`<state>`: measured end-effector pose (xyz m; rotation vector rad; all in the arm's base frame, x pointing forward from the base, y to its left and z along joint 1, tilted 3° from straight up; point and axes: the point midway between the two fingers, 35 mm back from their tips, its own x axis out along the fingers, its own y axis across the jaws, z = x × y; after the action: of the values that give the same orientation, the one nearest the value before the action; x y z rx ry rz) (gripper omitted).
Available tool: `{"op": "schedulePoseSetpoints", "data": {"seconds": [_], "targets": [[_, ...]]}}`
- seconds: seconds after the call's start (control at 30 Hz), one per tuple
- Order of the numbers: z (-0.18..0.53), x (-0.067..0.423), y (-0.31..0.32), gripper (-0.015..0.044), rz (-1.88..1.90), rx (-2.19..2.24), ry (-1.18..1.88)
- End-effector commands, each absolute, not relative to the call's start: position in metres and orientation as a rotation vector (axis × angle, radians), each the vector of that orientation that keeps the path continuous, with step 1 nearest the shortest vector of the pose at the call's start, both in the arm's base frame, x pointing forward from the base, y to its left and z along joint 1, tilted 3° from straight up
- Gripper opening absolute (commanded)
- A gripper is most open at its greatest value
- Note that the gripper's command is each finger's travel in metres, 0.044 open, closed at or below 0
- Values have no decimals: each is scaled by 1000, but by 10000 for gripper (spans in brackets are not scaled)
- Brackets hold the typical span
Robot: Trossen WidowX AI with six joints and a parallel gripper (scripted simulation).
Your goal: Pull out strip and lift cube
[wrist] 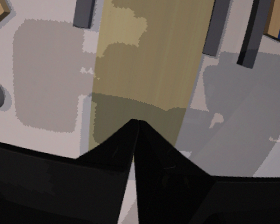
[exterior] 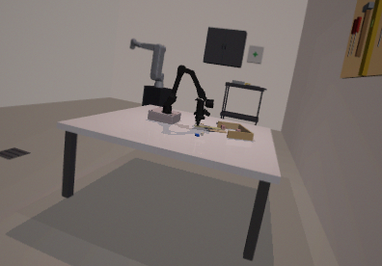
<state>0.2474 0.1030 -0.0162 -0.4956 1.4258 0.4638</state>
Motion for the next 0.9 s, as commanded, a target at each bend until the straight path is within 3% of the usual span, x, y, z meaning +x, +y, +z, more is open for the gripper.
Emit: {"op": "schedulePoseSetpoints", "data": {"seconds": [0.0, 0.87], "targets": [[-21, 236, 96, 0, 463, -500, 1452], [-24, 204, 73, 0, 463, -501, 1455]]}}
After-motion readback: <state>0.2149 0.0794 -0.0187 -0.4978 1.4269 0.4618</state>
